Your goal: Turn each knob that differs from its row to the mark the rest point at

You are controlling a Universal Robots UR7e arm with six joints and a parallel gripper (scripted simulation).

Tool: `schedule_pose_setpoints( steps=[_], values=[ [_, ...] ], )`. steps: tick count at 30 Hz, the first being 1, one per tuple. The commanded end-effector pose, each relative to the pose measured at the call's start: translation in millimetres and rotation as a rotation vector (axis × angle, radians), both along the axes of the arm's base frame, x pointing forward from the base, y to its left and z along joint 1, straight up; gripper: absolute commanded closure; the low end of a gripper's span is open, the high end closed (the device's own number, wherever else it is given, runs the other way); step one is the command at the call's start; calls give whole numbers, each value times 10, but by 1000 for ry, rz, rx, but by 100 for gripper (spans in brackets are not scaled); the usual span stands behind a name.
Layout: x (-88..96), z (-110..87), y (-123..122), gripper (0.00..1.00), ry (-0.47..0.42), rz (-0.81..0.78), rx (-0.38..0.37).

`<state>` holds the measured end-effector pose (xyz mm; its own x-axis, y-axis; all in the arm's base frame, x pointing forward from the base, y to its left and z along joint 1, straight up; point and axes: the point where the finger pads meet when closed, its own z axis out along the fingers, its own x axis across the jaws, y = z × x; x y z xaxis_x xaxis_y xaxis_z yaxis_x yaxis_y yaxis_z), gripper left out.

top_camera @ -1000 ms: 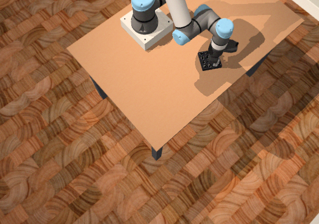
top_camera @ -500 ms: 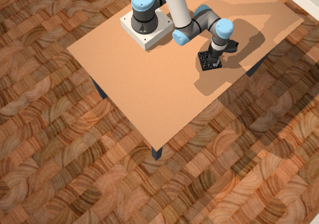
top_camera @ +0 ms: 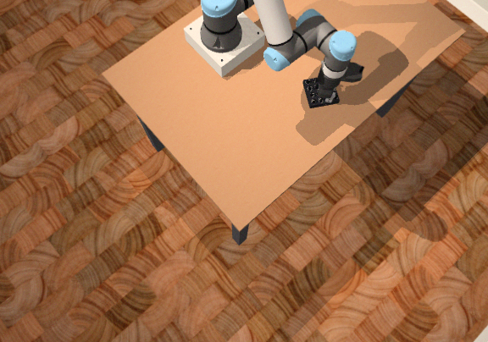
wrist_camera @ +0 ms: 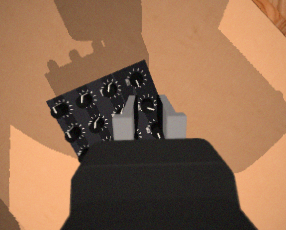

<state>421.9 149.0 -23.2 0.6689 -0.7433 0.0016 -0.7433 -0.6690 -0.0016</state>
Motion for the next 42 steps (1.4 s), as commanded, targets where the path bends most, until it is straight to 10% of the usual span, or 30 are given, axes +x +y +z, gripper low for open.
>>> schedule_pose_setpoints(
  steps=[1, 40, 42],
  values=[
    [5, -20, 0, 54, -2, 0, 0],
    [5, -24, 0, 54, -2, 0, 0],
    [5, -24, 0, 70, -2, 0, 0]
  ],
)
